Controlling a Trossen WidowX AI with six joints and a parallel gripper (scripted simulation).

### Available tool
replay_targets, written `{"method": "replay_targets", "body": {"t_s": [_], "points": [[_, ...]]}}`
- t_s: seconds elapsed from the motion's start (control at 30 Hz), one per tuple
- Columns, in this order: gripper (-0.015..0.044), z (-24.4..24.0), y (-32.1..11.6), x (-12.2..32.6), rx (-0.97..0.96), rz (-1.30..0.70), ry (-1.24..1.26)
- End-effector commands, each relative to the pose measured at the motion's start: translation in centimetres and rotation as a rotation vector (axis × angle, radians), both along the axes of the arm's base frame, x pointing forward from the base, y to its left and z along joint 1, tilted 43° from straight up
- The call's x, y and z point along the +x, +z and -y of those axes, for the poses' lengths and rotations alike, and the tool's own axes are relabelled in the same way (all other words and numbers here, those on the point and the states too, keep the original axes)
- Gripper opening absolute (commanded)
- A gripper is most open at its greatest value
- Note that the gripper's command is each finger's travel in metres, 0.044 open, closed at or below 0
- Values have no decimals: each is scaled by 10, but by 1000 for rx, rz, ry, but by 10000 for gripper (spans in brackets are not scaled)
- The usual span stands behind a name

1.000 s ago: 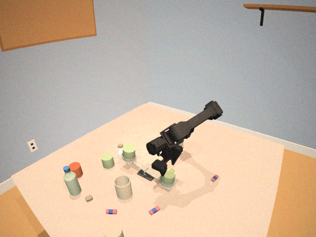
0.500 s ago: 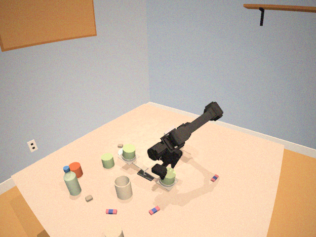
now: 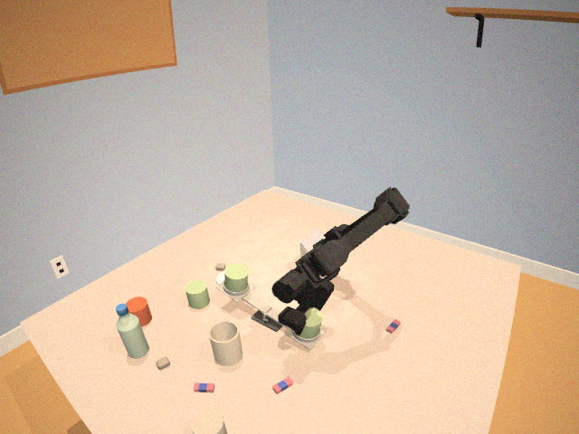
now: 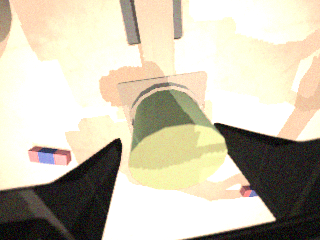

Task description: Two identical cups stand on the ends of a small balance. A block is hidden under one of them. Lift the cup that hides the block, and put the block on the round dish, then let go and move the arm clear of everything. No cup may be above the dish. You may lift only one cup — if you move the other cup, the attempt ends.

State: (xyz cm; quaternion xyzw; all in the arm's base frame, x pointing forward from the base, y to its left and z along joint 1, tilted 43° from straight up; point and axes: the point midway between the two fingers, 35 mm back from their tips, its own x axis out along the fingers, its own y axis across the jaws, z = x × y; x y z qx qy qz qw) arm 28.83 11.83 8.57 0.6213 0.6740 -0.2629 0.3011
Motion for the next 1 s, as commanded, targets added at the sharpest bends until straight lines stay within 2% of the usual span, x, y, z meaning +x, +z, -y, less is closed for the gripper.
{"method": "replay_targets", "body": {"t_s": [0.0, 0.13, 0.23, 0.5, 0.87, 0.9, 0.97], "points": [[440, -5, -6, -3, 5, -8, -2], [440, -8, -8, -3, 6, -8, -2], [361, -8, -8, -3, 6, -8, -2], [308, -8, -8, -3, 6, -8, -2], [19, -2, -2, -1, 3, -8, -2], [0, -1, -1, 0, 2, -7, -2], [0, 1, 0, 1, 2, -7, -2]]}}
